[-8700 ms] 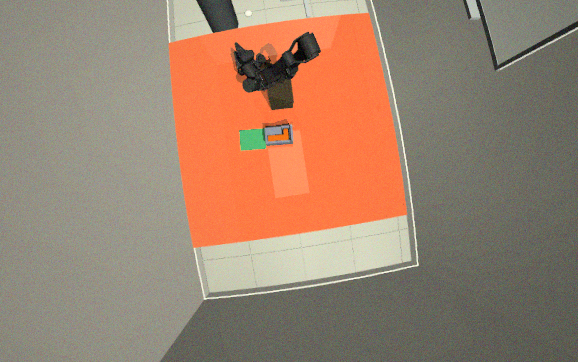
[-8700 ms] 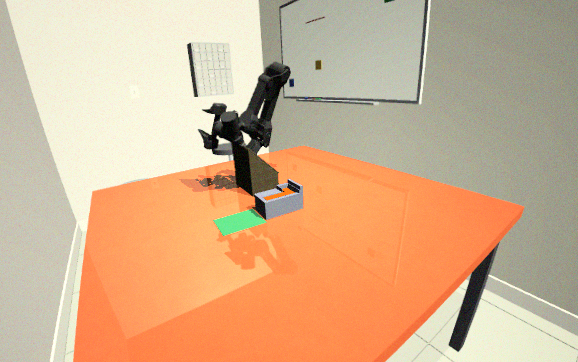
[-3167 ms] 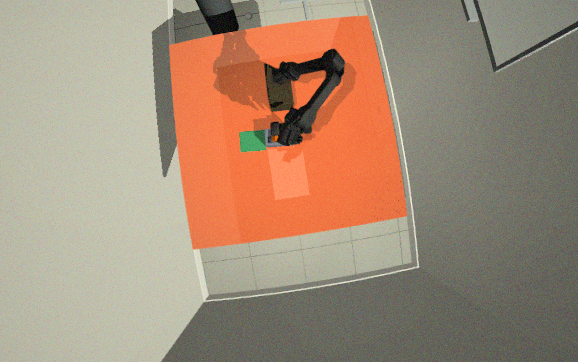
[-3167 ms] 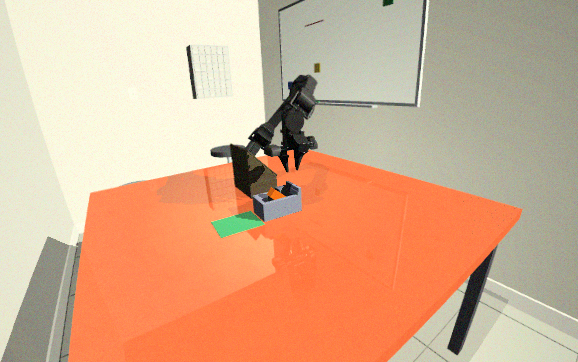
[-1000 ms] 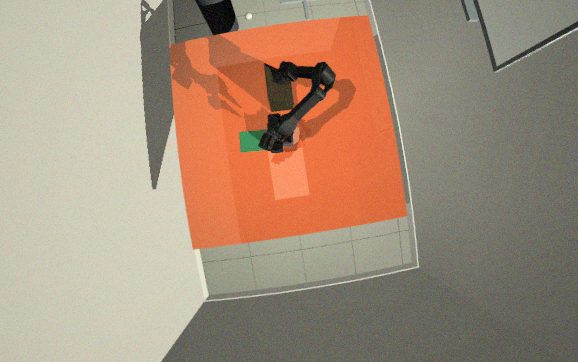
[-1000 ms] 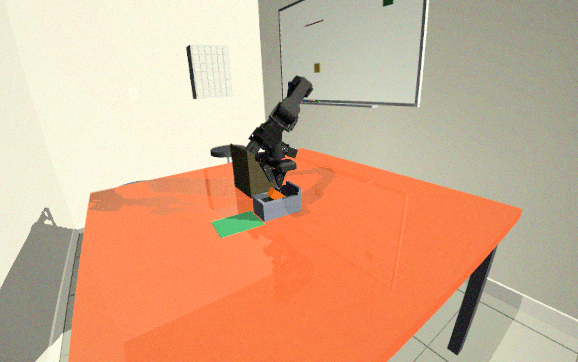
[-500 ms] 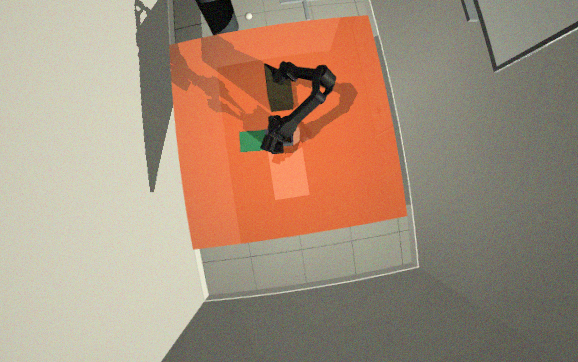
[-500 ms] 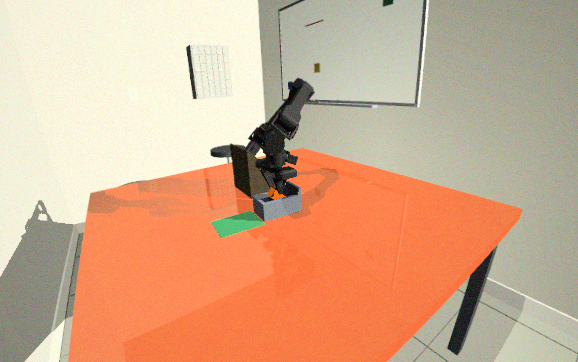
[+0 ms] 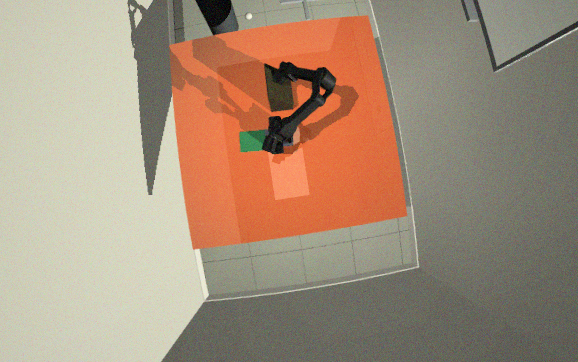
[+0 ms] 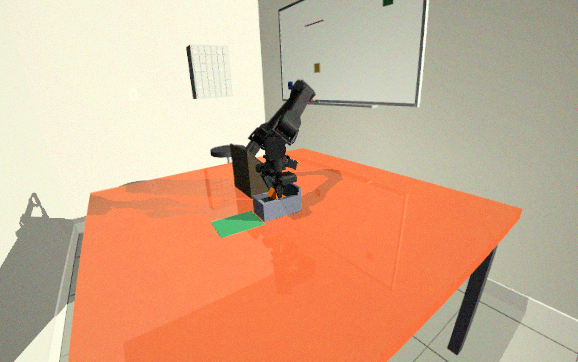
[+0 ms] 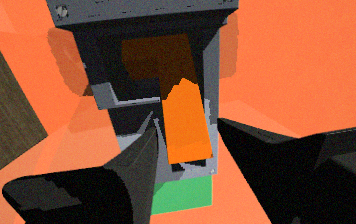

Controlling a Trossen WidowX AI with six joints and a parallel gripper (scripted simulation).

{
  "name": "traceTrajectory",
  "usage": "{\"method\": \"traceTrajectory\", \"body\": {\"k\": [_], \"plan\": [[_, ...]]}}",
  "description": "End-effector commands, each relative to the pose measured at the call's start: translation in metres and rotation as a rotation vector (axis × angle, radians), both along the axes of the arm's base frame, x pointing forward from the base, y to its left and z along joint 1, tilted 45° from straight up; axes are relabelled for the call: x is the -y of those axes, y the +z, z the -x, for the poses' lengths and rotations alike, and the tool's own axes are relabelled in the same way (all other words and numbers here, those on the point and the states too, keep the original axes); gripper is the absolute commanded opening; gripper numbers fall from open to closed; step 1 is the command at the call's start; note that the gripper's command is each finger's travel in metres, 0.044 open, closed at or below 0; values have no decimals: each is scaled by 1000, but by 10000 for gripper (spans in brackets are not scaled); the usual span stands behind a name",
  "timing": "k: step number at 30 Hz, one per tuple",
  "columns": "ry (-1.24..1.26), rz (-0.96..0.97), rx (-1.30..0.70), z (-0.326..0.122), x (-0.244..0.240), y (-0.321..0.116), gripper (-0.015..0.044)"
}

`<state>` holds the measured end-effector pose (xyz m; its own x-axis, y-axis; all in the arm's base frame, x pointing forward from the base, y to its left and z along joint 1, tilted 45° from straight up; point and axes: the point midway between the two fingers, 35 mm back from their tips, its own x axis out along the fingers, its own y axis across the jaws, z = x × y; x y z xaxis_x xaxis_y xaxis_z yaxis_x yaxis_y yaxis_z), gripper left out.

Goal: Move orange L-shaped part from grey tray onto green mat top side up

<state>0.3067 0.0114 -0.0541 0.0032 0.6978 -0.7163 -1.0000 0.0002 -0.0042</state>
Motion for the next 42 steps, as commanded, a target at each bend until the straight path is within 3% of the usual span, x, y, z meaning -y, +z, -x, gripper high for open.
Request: {"method": "traceTrajectory", "body": {"k": [1,12,16,42], "plan": [[1,0,1,0,0,0,175],[1,0,1,0,0,0,102],[1,0,1,0,0,0,0],[-2,-3,-8,1,23,22,0]]}}
